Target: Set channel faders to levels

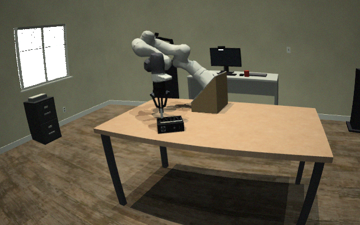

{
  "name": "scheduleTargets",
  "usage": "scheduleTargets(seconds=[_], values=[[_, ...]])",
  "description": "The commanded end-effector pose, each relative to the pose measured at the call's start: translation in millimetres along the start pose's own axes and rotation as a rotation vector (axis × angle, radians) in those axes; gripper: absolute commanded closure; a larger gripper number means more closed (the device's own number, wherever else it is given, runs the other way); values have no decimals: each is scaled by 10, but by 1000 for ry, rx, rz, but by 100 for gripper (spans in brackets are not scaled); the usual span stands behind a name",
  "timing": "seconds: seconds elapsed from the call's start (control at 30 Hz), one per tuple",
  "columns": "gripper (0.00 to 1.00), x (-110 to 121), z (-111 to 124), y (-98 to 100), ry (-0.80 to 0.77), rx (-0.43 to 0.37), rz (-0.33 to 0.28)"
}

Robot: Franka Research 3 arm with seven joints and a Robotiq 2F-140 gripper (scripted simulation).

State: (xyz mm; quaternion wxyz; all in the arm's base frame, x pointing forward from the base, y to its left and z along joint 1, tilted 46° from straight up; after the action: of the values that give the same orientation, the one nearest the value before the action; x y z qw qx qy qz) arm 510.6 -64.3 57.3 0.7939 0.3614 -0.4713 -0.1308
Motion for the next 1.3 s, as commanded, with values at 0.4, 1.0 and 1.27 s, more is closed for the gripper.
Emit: scheduleTargets(seconds=[0.4,1.0,1.27], values=[[100,10,-10,-14,-7,1,-1],[100,0,-69,-14,-7,1,-1],[100,-6,-104,-14,-7,1,-1]])
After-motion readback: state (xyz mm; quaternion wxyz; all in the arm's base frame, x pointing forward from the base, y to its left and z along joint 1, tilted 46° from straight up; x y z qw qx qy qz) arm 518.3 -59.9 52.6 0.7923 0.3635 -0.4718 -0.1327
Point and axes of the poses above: the point where the finger pads meet when closed, its own y axis back along the fingers, its own x axis across the jaws, z = x × y, the point moved 2 cm from there along y, back along the fingers, and after that the axes turned 10 degrees about -y, right-handed, at the moved point
